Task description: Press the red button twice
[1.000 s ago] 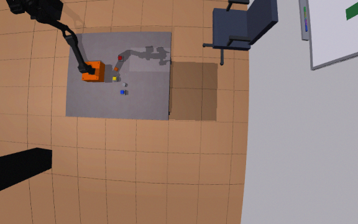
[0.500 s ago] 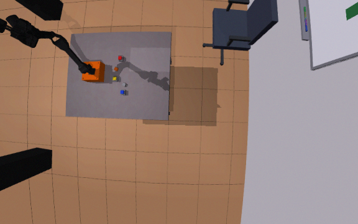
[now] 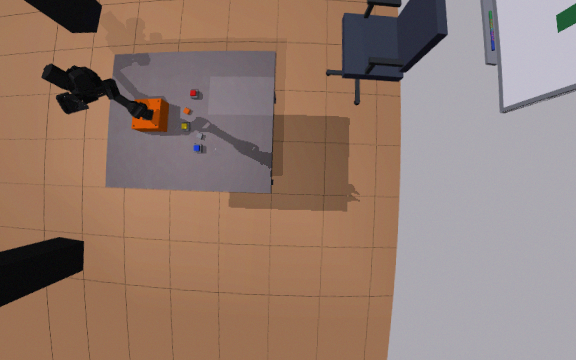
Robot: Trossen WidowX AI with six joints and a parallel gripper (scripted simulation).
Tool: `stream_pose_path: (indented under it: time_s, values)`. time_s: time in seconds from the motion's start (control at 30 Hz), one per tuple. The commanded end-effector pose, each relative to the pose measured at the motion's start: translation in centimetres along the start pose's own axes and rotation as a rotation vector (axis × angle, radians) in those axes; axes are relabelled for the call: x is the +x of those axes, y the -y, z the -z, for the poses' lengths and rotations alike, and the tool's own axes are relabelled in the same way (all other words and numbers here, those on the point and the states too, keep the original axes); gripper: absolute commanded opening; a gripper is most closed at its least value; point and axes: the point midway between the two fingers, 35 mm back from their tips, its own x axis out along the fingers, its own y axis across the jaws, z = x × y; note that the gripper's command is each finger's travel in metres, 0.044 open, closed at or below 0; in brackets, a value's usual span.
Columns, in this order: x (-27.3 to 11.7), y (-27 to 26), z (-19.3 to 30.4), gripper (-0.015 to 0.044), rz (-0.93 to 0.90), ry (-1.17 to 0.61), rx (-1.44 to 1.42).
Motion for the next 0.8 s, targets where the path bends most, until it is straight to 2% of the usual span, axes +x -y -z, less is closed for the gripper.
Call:
stream_pose_path:
  time_s: [0.0,0.2,0.37,0.57,0.77]
  values:
    - [2.9,-6.4,3.1,0.04,-0.191,-0.095,0.172]
    - [4.4,-15.8,6.0,0.04,-0.436,-0.25,0.359]
    - [3.7,-23.9,7.8,0.04,-0.625,-0.41,0.471]
    - [0.4,-33.2,9.6,0.04,-0.826,-0.639,0.547]
    - [-5.3,-41.3,11.3,0.04,-0.987,-0.905,0.548]
